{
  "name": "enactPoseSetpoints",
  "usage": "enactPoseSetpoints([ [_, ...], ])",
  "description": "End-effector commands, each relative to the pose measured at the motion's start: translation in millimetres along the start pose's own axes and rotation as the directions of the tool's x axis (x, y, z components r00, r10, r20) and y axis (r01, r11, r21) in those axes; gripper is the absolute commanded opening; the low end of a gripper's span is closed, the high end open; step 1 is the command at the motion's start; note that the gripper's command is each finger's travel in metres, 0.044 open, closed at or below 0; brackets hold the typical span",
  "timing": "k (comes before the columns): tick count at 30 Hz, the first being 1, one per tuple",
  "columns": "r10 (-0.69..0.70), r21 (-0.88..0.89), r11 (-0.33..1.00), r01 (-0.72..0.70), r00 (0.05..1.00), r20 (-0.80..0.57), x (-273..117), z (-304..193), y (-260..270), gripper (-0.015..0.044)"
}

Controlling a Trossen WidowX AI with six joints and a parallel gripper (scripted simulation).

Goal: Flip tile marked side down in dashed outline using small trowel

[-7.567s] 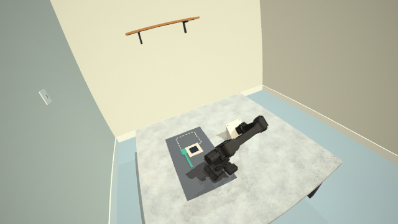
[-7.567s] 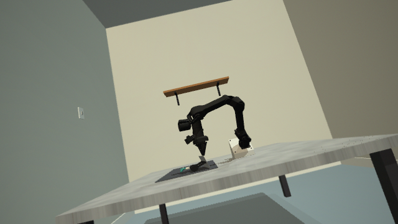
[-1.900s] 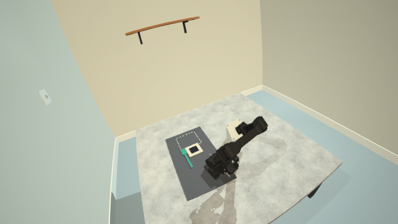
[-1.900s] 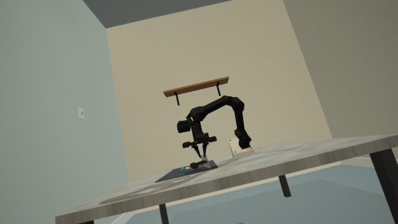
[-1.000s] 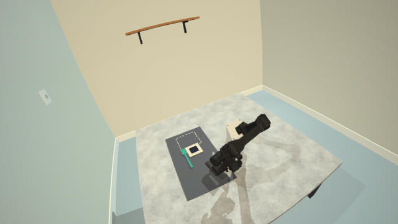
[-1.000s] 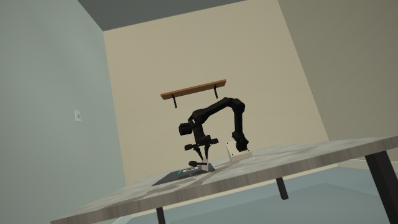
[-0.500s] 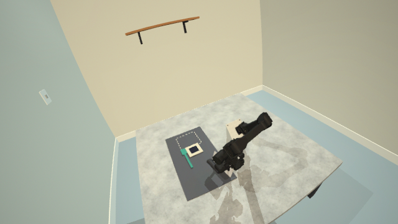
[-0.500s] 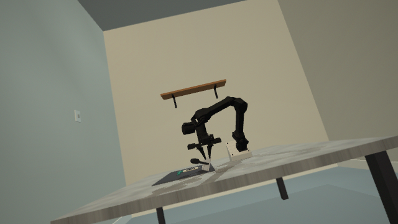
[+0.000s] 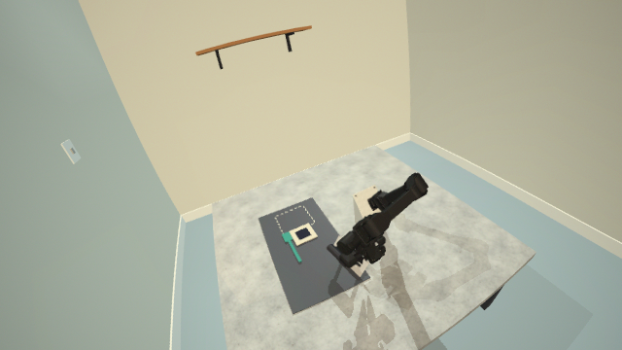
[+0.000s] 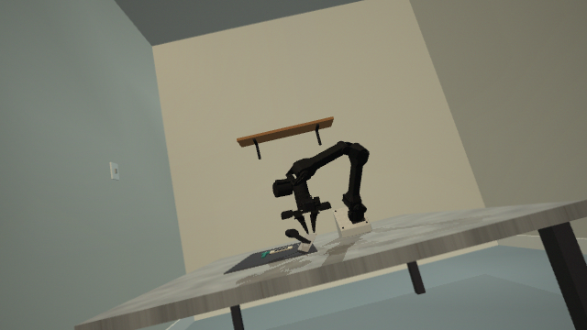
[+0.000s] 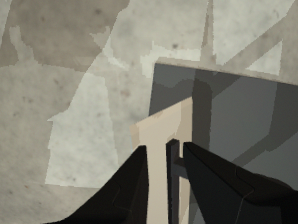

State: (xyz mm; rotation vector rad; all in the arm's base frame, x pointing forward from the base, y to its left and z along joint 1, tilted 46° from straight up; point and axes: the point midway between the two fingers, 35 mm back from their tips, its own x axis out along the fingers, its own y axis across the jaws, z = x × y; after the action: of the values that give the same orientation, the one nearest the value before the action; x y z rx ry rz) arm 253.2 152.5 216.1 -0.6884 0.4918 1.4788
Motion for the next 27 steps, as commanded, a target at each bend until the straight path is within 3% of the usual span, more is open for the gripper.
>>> enactPoseSetpoints([
  [1, 0.000, 0.000, 1.000, 0.000, 1.000, 0.000, 0.0, 0.0, -0.7, 0.0100],
  [2, 0.000, 0.000, 1.000, 0.000, 1.000, 0.000, 0.0, 0.0, -0.3, 0.0100],
  [6, 0.000, 0.000, 1.000, 0.000, 1.000, 0.000, 0.1, 0.0, 0.0, 0.0000],
  [22, 0.000, 0.000, 1.000, 0.000, 1.000, 0.000, 0.1, 0.0, 0.0, 0.0000],
  [26, 0.000, 0.000, 1.000, 0.000, 1.000, 0.000, -1.4, 0.7, -5.2, 0.0100],
  [27, 0.000, 0.000, 1.000, 0.000, 1.000, -0.001, -2.3, 1.1, -8.7, 0.0100],
])
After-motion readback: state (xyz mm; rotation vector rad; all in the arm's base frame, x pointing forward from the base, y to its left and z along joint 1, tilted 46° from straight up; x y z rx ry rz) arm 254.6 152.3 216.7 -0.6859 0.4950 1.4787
